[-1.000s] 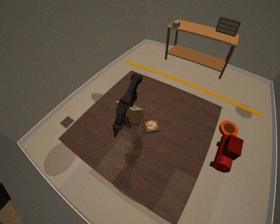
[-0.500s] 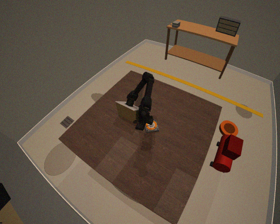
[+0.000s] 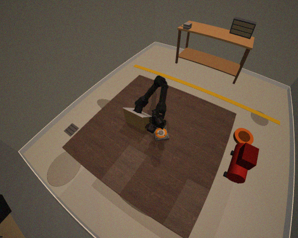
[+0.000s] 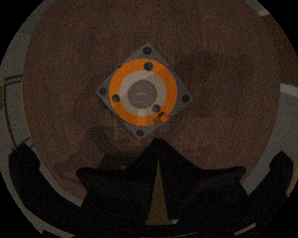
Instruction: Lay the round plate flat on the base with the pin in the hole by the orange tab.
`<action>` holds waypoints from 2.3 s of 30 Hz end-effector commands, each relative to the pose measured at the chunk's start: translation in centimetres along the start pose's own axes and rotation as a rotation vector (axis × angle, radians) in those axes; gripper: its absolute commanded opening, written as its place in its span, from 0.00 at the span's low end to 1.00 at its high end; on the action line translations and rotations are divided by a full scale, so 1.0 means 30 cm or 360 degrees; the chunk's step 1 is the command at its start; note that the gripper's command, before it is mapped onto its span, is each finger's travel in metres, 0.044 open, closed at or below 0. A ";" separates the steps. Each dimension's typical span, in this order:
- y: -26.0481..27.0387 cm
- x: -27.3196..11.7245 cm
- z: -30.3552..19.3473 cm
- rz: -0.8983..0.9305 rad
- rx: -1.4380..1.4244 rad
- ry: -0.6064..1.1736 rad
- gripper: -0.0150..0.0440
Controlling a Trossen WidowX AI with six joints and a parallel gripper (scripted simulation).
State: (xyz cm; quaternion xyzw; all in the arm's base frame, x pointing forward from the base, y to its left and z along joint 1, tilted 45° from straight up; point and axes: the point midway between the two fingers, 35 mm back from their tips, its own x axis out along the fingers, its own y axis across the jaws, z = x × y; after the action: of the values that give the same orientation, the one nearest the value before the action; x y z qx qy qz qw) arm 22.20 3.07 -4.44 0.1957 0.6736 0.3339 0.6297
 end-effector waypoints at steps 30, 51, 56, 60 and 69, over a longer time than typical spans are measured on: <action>-0.043 0.164 0.033 0.0021 0.0017 0.0003 0.25; -0.082 0.164 0.096 0.0020 0.0016 0.0002 0.25; -0.087 0.164 0.112 0.0020 0.0015 0.0001 0.25; -0.090 0.164 0.125 0.0020 0.0015 0.0001 0.25; -0.092 0.164 0.150 0.0020 0.0015 0.0001 0.25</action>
State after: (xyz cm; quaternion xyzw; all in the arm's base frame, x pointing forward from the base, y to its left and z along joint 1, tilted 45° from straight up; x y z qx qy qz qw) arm 25.77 5.31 -9.79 0.2021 0.6779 0.3336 0.6231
